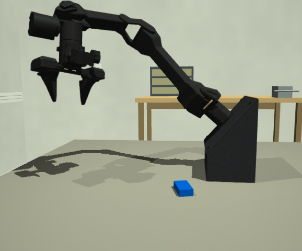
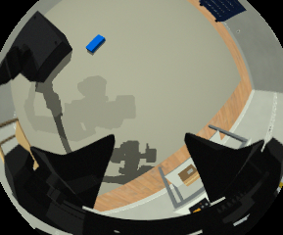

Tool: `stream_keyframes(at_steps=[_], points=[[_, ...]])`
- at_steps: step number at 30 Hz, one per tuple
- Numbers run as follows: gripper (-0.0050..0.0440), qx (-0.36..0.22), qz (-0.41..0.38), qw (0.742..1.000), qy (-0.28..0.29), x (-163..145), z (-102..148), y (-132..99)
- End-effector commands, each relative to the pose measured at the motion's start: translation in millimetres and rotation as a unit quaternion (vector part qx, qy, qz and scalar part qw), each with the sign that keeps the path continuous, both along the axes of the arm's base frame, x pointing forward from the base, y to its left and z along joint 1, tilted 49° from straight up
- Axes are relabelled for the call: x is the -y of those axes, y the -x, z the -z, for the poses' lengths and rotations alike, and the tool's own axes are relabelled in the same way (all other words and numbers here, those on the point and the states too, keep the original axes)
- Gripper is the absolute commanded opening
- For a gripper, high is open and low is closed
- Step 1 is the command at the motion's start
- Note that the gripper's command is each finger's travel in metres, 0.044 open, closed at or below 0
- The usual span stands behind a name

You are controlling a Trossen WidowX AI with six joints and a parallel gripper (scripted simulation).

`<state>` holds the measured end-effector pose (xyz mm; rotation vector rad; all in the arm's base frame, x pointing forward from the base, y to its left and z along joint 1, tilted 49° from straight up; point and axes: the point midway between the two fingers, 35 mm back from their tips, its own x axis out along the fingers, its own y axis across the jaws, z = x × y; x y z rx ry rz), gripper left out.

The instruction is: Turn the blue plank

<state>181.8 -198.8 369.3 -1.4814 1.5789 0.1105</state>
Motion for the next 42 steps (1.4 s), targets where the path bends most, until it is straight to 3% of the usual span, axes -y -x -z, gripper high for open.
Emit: stream_keyframes(at_steps=[1, 17, 18, 24, 34, 42], points=[[0.0400, 0.009, 0.000, 1.000, 0.005, -2.0, -5.4, 2.9], [0.0400, 0.009, 0.000, 1.000, 0.005, -2.0, -5.4, 2.9], [0.0440, 0.009, 0.000, 1.000, 0.005, -2.0, -5.3, 2.9], [0.0440, 0.014, 0.010, 1.000, -0.007, -0.6, 4.0, -3.4], [0.0440, 0.088, 0.090, 0.991, -0.048, 1.3, 31.8, -19.9], [0.0440, 0.202, 0.237, 0.944, -0.108, 1.0, 82.4, -41.9]])
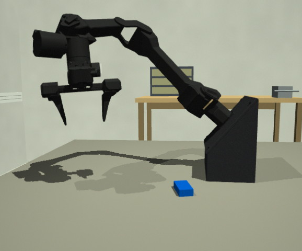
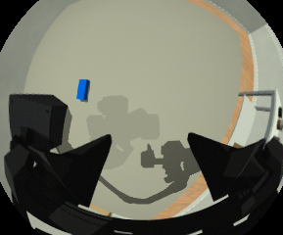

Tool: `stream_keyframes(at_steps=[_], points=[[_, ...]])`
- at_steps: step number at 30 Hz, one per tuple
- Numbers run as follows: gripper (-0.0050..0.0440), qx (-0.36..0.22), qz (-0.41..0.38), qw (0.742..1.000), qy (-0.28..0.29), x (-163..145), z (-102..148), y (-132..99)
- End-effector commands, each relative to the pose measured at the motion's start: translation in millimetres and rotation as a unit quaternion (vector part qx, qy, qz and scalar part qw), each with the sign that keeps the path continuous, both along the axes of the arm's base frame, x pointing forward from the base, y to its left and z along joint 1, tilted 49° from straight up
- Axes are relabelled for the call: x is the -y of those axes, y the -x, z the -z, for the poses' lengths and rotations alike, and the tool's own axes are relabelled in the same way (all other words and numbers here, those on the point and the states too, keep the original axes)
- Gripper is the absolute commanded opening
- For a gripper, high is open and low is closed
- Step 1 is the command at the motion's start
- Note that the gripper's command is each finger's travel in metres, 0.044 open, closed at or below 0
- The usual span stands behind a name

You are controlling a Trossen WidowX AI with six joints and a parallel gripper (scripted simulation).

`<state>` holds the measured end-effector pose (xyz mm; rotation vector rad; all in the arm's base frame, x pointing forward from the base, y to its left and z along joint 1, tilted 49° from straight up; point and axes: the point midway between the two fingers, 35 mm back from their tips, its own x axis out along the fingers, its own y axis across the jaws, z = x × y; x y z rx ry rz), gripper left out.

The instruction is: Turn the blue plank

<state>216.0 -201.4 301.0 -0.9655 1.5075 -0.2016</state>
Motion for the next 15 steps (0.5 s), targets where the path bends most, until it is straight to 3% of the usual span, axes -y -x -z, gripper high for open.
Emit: stream_keyframes(at_steps=[1, 6, 9, 12, 15], points=[[0.0440, 0.056, 0.073, 0.995, -0.027, -2.2, 23.2, -10.7], [0.0440, 0.112, 0.161, 0.979, -0.056, -4.9, 51.9, -18.4], [0.0440, 0.112, 0.161, 0.979, -0.055, -4.8, 51.8, -18.3], [0.0440, 0.165, 0.255, 0.949, -0.081, -9.3, 82.2, -23.7], [0.0440, 0.182, 0.286, 0.936, -0.088, -11.1, 92.4, -24.8]])
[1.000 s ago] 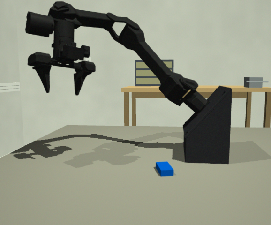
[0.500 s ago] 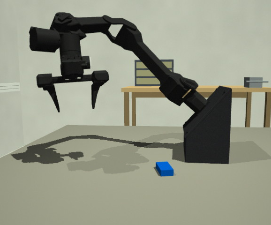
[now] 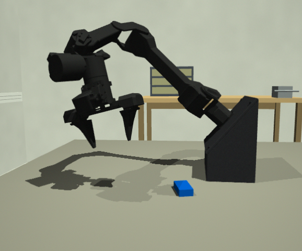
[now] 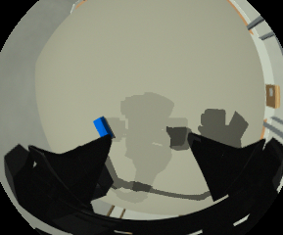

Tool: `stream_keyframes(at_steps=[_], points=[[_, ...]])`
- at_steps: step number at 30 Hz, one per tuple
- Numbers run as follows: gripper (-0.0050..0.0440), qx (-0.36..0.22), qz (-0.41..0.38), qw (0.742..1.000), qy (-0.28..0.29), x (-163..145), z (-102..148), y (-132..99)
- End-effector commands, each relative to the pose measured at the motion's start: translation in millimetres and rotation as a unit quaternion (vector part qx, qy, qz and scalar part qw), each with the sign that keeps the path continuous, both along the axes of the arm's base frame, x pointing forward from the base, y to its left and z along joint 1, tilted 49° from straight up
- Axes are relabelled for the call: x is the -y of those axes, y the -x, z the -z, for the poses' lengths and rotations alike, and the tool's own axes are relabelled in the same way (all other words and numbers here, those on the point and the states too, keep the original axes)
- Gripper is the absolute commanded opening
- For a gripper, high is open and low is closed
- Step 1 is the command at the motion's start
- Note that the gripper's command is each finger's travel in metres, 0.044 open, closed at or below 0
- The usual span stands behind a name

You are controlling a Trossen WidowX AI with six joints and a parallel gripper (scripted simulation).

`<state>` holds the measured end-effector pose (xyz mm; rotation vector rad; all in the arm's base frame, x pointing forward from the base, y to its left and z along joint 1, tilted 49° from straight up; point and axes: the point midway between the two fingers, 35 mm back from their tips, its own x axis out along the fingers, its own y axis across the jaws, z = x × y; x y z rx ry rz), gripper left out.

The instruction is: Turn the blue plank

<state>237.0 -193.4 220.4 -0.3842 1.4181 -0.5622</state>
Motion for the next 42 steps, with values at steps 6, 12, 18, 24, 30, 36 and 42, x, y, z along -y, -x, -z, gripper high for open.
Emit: stream_keyframes(at_steps=[6, 12, 18, 24, 30, 36, 42], points=[[0.0440, 0.088, 0.172, 0.981, -0.037, -11.4, 51.2, -5.0], [0.0440, 0.127, 0.264, 0.955, -0.050, -18.2, 78.0, -2.7], [0.0440, 0.175, 0.391, 0.902, -0.059, -29.4, 114.3, 4.5], [0.0440, 0.209, 0.484, 0.848, -0.058, -38.8, 140.9, 13.3], [0.0440, 0.219, 0.512, 0.829, -0.055, -41.6, 148.8, 16.7], [0.0440, 0.225, 0.521, 0.821, -0.055, -42.0, 149.7, 17.3], [0.0440, 0.225, 0.520, 0.822, -0.055, -41.9, 149.0, 16.8]])
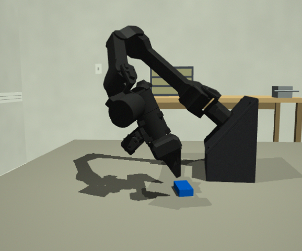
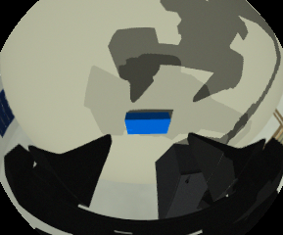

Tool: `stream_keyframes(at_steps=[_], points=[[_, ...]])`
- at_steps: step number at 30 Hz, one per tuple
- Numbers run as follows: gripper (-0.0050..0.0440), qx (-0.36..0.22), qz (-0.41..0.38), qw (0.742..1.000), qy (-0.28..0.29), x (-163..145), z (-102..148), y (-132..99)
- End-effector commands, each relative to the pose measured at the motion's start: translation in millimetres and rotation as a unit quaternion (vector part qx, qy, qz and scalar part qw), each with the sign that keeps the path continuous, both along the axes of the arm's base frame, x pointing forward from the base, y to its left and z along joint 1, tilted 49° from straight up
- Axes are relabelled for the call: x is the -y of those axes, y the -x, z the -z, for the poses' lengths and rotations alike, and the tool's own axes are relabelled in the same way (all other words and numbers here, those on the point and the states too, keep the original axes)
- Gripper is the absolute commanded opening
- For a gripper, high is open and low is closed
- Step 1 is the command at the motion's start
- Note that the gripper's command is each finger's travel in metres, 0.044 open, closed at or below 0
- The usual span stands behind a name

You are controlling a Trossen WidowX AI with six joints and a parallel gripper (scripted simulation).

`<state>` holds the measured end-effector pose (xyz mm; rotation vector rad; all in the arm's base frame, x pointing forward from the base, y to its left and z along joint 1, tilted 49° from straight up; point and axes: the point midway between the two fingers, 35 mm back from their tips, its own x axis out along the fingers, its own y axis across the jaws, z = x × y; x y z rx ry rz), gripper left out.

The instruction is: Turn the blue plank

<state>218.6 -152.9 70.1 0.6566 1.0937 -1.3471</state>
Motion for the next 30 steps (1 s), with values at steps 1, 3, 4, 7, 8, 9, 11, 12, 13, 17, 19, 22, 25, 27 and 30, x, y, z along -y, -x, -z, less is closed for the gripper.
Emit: stream_keyframes(at_steps=[1, 3, 4, 7, 8, 9, 11, 12, 13, 17, 19, 22, 25, 27, 30], points=[[0.0440, 0.005, -0.001, 1.000, -0.001, -1.3, -1.3, -1.6], [0.0440, 0.005, -0.001, 1.000, -0.001, -1.3, -1.3, -1.6], [0.0440, 0.005, -0.001, 1.000, -0.001, -1.3, -1.3, -1.6], [0.0440, 0.004, -0.001, 1.000, -0.001, -1.3, -0.7, -1.4], [0.0440, 0.003, -0.001, 1.000, -0.001, -1.5, 0.6, -0.8], [0.0440, 0.001, -0.001, 1.000, -0.002, -1.5, 2.2, -0.3], [0.0440, 0.000, -0.002, 1.000, -0.001, -1.1, 4.4, -0.1], [0.0440, 0.000, -0.002, 1.000, -0.001, -0.8, 6.0, 0.0], [0.0440, 0.000, -0.002, 1.000, -0.001, -0.4, 7.9, 0.2], [0.0440, 0.000, -0.001, 1.000, -0.001, 5.5, 19.4, 2.1], [0.0440, 0.000, -0.001, 1.000, -0.001, 7.0, 22.7, 2.5], [0.0440, 0.001, -0.002, 1.000, -0.002, 10.0, 29.4, 3.3], [0.0440, 0.001, -0.002, 1.000, -0.002, 14.2, 38.2, 4.5], [0.0440, 0.000, -0.002, 1.000, -0.002, 16.4, 42.8, 5.2], [0.0440, 0.000, -0.002, 1.000, -0.002, 18.5, 46.9, 5.8]])
